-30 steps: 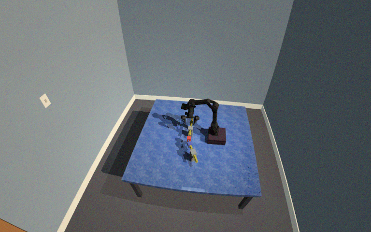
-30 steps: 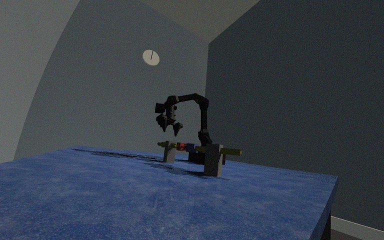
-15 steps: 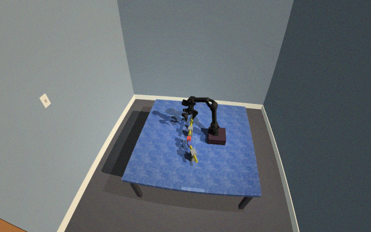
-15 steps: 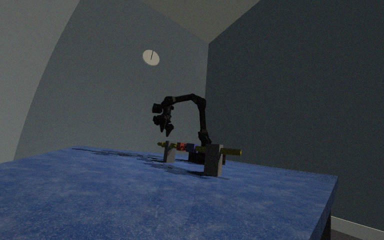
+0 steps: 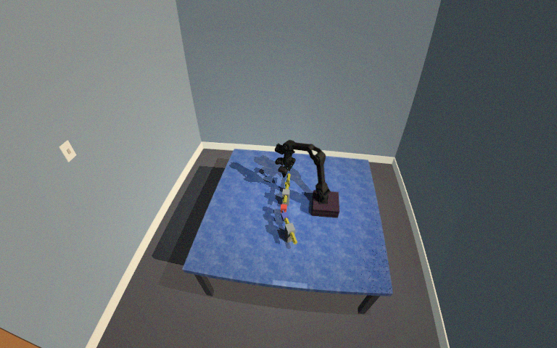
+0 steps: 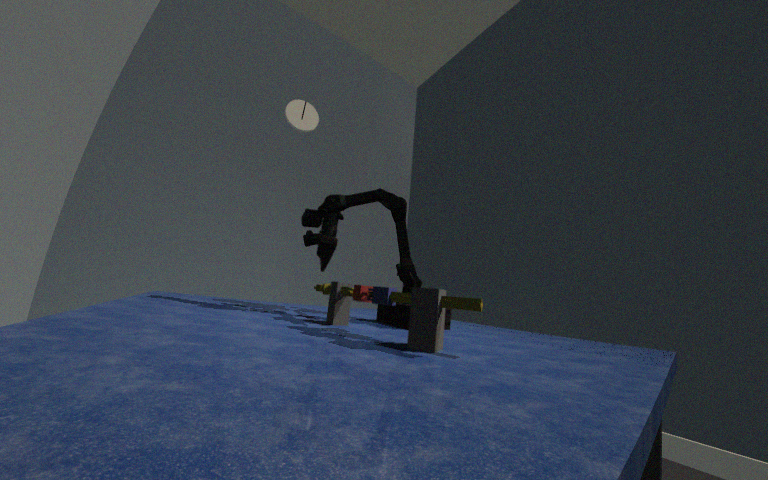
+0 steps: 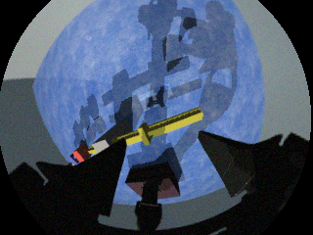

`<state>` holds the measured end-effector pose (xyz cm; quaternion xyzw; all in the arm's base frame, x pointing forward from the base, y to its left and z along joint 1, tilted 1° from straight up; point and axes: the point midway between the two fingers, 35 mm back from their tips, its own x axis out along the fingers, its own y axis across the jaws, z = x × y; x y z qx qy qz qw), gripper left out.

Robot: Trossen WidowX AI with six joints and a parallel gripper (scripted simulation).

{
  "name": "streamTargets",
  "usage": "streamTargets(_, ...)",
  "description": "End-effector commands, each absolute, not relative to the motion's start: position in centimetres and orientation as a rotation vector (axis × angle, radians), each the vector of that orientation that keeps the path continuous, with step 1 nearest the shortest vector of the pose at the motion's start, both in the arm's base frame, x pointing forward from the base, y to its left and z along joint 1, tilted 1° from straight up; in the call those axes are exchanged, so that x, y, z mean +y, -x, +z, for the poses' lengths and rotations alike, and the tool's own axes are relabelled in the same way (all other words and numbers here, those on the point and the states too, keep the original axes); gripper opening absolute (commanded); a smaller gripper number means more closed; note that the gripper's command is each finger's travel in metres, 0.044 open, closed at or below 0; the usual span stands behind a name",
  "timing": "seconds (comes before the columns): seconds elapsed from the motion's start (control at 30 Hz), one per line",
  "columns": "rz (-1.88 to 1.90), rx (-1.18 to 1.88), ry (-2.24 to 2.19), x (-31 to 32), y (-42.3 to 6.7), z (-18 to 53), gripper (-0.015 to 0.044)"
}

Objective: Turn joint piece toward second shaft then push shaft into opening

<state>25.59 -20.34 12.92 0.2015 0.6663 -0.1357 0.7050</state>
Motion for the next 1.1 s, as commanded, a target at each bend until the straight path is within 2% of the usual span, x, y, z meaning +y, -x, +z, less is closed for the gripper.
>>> streamTargets(0.0,-0.229,1.515,-0.299,-22.5,-24.7,12.9,0.0440)
streamTargets(0.2,-0.141,1.550,-0.129,-24.7,-23.6,13.0,0.0440)
streamTargets(0.47,-0.142,1.551,-0.128,-24.8,-23.5,13.0,0.0440)
streamTargets(1.07,-0.607,1.506,-0.592,-25.1,-23.8,10.3,0.0440)
